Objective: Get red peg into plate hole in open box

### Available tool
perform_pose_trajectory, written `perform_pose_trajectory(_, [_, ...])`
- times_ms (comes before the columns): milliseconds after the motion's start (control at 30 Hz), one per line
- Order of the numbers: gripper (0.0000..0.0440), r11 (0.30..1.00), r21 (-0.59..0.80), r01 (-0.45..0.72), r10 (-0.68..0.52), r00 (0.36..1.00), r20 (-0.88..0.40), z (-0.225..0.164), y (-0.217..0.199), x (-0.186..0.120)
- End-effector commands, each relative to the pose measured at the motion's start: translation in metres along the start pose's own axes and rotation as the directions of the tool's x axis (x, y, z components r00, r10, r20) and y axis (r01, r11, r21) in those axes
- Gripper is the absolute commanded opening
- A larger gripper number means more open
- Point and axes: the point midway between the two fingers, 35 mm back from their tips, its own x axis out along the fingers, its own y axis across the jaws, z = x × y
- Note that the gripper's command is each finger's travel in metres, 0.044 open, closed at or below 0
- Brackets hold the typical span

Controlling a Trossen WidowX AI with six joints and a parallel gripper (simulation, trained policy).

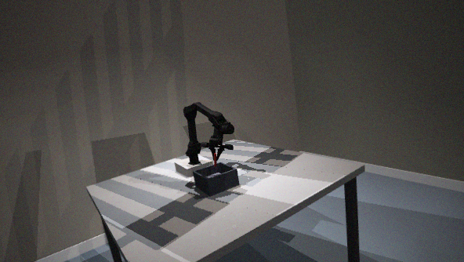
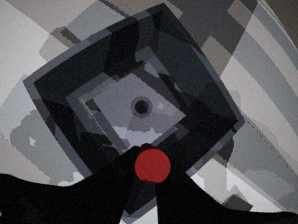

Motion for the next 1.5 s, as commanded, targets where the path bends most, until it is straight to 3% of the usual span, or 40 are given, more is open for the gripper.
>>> perform_pose_trajectory(0, [0.0,1.0,-0.001,-0.008,0.008,1.0,-0.008,0.012,0.003,0.008])
perform_pose_trajectory(433, [0.001,0.996,-0.078,-0.042,0.037,0.997,-0.068,0.034,0.012,0.052])
perform_pose_trajectory(633, [0.0149,0.992,-0.115,-0.049,0.035,0.991,-0.127,0.031,0.015,0.072])
perform_pose_trajectory(767, [0.0161,0.985,-0.158,-0.063,0.043,0.991,-0.128,0.038,0.017,0.077])
perform_pose_trajectory(1133, [0.044,0.975,-0.167,-0.148,0.119,0.978,-0.173,0.06,0.045,0.073])
perform_pose_trajectory(1467, [0.044,0.948,-0.179,-0.262,0.227,0.954,-0.195,0.08,0.082,0.051])
